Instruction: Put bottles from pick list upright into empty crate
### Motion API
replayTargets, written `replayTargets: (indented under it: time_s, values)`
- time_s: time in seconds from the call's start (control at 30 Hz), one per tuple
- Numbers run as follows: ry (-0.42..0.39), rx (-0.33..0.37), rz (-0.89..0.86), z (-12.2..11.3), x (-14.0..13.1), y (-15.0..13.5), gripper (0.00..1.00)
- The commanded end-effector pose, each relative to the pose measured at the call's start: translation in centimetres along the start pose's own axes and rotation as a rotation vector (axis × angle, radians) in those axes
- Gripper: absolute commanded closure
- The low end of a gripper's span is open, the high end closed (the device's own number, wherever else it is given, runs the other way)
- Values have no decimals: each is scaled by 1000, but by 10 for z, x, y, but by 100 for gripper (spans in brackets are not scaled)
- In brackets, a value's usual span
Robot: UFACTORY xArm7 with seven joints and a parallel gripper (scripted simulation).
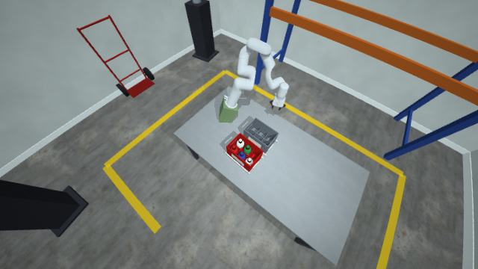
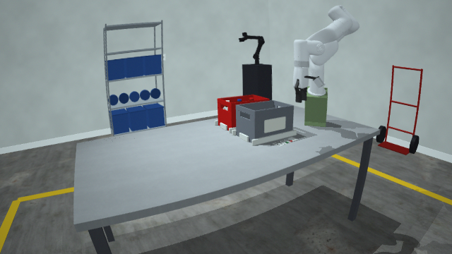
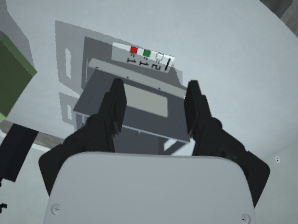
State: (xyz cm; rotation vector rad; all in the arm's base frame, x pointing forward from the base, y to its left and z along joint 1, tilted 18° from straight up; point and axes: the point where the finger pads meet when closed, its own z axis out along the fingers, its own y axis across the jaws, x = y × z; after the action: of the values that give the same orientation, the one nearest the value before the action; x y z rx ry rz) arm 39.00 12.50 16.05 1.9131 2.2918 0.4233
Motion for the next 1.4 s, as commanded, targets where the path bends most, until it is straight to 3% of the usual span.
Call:
replayTargets:
  time_s: [0.0, 1.37]
  values:
    - [8, -11, -156, -5, -23, -8, 35]
    - [-7, 1, -1241, -27, -192, -79, 35]
